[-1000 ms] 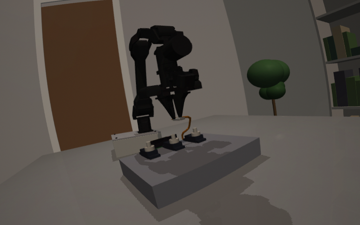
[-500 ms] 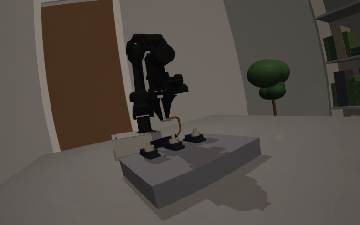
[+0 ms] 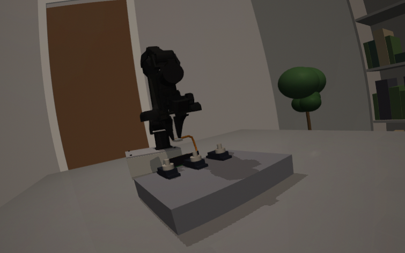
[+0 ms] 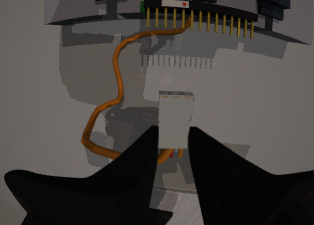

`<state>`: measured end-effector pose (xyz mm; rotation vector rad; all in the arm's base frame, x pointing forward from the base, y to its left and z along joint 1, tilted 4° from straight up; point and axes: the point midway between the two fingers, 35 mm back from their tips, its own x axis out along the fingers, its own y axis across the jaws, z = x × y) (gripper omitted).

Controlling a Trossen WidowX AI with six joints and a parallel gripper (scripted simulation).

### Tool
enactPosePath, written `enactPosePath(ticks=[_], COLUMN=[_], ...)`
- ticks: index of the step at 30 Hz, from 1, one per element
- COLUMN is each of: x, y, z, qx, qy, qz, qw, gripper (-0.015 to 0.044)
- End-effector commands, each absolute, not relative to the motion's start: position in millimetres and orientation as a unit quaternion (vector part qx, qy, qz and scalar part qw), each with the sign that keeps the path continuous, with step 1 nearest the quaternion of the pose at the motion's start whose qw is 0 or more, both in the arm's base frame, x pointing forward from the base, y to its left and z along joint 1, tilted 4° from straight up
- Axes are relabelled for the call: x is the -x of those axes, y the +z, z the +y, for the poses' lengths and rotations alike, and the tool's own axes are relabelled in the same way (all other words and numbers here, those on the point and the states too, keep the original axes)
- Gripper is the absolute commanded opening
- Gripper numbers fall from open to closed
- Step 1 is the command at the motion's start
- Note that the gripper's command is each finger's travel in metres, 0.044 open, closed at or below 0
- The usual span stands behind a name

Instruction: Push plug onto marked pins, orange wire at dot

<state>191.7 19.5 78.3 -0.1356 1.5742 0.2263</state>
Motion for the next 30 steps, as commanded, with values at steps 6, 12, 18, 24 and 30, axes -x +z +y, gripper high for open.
enactPosePath(ticks=[6, 12, 18, 24, 30], x=[-189, -188, -197, -219, -224], y=[56, 37, 39, 42, 42], z=[20, 21, 23, 31, 32], qx=[0.061, 0.061, 0.061, 0.061, 0.061], qy=[0.102, 0.102, 0.102, 0.103, 0.103], qz=[0.703, 0.703, 0.703, 0.702, 0.702], qw=[0.701, 0.701, 0.702, 0.702, 0.702], gripper=[0.0000, 0.0000, 0.0000, 0.0000, 0.0000])
